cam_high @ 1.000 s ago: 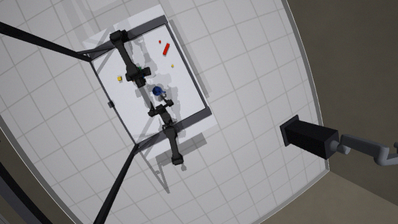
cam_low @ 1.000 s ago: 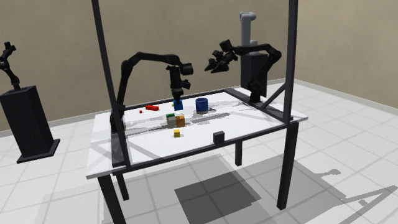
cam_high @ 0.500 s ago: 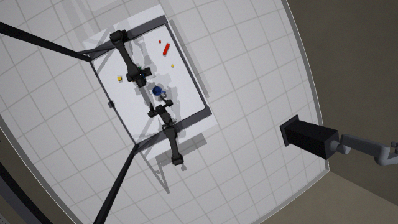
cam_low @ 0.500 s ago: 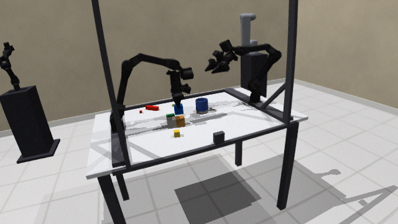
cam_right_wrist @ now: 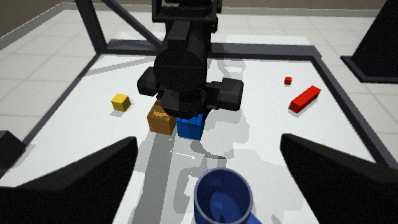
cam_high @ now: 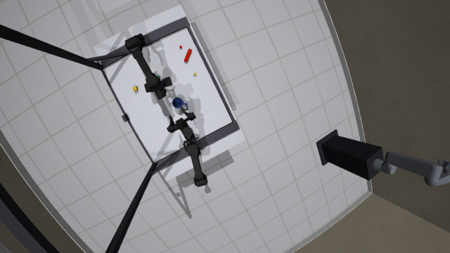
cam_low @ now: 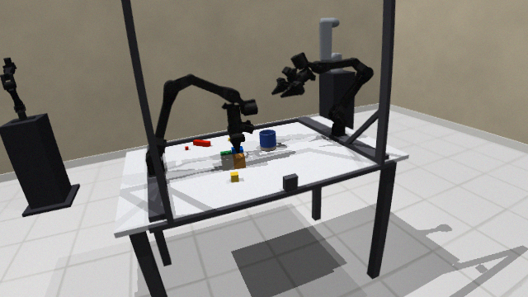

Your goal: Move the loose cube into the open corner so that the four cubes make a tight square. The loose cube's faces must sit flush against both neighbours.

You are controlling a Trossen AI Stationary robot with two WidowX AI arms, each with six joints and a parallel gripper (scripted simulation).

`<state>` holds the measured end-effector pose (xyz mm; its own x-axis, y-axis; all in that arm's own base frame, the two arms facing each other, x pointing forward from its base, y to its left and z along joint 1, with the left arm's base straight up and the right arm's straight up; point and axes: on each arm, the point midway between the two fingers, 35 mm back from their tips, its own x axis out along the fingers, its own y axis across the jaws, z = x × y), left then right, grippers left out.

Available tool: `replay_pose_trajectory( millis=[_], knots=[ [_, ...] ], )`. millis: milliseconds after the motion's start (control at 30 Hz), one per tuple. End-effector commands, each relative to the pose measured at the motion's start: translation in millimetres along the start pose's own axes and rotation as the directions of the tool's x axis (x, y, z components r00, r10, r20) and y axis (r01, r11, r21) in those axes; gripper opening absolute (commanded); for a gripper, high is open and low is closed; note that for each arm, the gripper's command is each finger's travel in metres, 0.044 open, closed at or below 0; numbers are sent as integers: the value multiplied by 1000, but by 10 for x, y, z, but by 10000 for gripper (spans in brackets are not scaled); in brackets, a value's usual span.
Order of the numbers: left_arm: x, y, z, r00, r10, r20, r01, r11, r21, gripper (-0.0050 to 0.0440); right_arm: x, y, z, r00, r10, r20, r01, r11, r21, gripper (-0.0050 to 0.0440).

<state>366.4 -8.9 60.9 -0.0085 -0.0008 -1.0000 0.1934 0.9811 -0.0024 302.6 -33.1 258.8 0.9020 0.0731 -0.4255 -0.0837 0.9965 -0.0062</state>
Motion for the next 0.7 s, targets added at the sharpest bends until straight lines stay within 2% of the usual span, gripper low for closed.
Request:
replay_pose_trajectory(
  millis=[0, 100, 167, 300, 400, 467, 567, 667],
  knots=[
    [-23, 26, 27, 1000, 8, 25, -8, 1000, -2, 204, -42, 2, 80, 1000, -2, 24, 2, 1000, -7, 400],
    [28, 25, 22, 1000, 7, 22, -7, 1000, -2, 204, -42, 2, 80, 1000, -2, 24, 2, 1000, -7, 400],
    [20, 17, 18, 1000, 8, 26, -8, 1000, -2, 252, -42, 2, 80, 1000, -2, 24, 2, 1000, -7, 400],
    [-238, 17, 67, 998, 15, 67, -15, 1000, -3, 348, -42, 2, 80, 1000, -2, 24, 2, 1000, -7, 400],
    [-444, 15, 59, 998, 15, 67, -15, 1000, -3, 350, -42, 2, 80, 1000, -2, 24, 2, 1000, -7, 400],
    [-444, 15, 59, 998, 15, 67, -15, 1000, -3, 350, -42, 2, 80, 1000, -2, 24, 2, 1000, -7, 400],
    [-647, 13, 51, 998, 15, 66, -14, 1000, -3, 350, -42, 2, 80, 1000, -2, 24, 2, 1000, -7, 400],
    [-748, 30, 46, 998, 14, 62, -15, 1000, 24, 278, -42, 2, 80, 1000, -2, 24, 2, 1000, -7, 400]
  ],
)
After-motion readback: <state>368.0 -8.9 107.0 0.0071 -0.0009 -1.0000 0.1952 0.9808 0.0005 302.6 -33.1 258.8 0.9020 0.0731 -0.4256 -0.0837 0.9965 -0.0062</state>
